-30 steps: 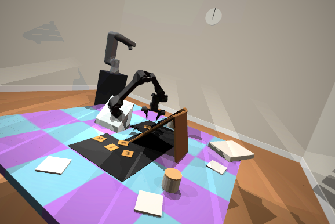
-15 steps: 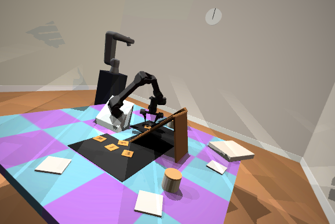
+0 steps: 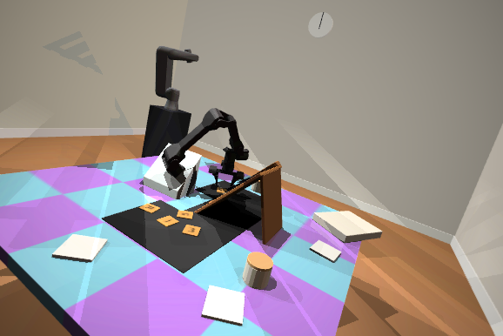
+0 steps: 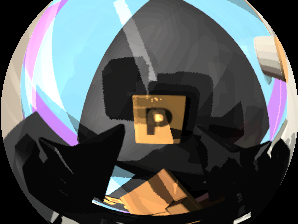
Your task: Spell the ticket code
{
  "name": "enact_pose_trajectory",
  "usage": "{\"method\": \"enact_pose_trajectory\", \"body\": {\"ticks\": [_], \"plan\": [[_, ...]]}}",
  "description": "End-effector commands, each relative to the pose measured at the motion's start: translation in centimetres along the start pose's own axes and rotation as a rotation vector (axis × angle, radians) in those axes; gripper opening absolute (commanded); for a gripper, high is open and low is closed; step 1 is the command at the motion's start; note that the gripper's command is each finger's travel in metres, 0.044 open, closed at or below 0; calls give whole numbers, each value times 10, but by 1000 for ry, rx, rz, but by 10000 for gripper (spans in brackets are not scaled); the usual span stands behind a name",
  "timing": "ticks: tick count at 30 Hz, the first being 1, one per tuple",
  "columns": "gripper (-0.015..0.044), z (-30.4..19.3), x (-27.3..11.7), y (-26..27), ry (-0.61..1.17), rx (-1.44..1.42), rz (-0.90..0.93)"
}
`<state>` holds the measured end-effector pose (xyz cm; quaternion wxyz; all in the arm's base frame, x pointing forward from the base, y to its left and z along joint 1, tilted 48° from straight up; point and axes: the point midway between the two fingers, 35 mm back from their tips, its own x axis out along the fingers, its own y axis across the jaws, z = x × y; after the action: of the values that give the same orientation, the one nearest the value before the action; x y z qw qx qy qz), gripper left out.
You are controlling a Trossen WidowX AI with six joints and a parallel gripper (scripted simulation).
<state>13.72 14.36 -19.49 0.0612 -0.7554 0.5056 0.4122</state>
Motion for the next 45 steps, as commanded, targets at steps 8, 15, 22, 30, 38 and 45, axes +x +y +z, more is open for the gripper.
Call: {"method": "enact_pose_trajectory", "body": {"ticks": [8,15,22,30,38,45], "plan": [[340,-1,1,1,6,-7,-2],[340,-1,1,1,6,-7,-2],[340,-1,8,1,6,-7,-2],[340,-2,20,1,7,-7,-1],[340,-2,21,1,7,-7,-1],[340,-2,21,1,7,-7,-1]]}}
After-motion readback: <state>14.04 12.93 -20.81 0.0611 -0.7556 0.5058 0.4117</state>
